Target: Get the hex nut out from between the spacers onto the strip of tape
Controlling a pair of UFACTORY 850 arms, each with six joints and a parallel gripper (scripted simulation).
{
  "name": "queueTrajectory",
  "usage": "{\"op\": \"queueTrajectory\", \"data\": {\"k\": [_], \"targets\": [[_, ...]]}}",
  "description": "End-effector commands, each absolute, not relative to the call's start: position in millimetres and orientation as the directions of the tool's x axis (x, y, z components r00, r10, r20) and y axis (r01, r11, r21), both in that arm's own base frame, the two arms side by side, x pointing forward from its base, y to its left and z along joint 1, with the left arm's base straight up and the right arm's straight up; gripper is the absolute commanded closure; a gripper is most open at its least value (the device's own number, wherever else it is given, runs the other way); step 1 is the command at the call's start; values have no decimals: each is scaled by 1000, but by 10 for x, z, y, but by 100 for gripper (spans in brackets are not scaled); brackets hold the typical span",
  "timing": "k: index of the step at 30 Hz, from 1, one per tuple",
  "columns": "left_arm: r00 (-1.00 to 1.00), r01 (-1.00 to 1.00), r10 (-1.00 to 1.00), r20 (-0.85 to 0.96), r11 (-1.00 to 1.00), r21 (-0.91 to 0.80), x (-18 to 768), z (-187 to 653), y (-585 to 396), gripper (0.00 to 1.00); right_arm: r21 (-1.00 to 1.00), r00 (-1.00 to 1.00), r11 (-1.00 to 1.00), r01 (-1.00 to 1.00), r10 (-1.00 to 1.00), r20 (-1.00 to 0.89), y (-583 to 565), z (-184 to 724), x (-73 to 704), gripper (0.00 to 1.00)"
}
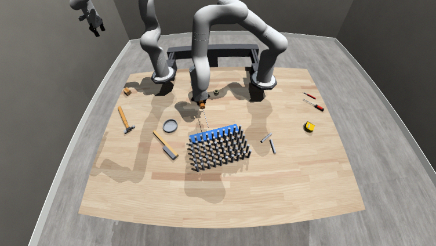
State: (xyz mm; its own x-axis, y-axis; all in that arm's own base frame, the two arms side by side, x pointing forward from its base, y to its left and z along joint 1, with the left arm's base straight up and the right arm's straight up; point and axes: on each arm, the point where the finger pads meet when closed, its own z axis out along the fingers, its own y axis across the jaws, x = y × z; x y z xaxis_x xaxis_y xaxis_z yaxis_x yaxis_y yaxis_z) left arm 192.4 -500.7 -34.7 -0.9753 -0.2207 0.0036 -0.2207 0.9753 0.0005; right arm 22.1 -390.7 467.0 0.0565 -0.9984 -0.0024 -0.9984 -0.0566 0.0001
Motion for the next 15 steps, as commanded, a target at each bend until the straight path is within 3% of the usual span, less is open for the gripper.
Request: {"op": "queueTrajectory", "data": {"k": [1,15], "targets": [[-975,-221,-221,3,975,-1,1928,-479,-5016,100,0,57,-57,-998,-998,0,-3912,4680,221,0],[-975,-221,-221,3,975,-1,1928,-905,-5016,100,0,57,-57,-998,-998,0,-3912,4680,221,0]]}}
